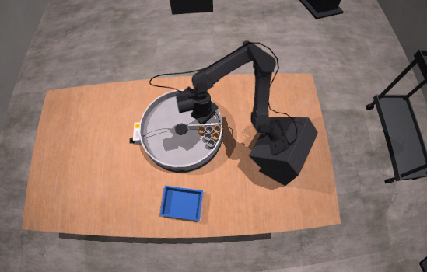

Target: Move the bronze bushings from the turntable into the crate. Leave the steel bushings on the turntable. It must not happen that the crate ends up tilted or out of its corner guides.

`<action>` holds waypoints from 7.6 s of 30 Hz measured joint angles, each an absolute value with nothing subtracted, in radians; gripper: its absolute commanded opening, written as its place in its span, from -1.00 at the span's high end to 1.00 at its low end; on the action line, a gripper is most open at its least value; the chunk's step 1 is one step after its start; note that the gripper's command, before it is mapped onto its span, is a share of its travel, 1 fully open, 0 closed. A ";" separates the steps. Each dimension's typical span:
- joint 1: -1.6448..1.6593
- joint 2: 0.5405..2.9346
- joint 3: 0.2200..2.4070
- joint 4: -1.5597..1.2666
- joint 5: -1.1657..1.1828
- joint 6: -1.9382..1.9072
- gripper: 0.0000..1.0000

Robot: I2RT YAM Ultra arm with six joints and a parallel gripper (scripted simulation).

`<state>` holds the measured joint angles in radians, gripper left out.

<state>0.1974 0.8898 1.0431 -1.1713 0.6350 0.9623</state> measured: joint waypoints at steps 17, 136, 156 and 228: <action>0.197 0.890 1.043 -1.171 0.635 0.962 0.63; -0.172 1.120 0.924 -0.655 0.412 0.622 0.70; -0.172 1.120 0.924 -0.655 0.412 0.622 0.70; -0.212 1.176 0.901 -0.569 0.387 0.591 0.70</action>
<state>-0.2115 1.1755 0.9012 -0.5690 0.3870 0.5915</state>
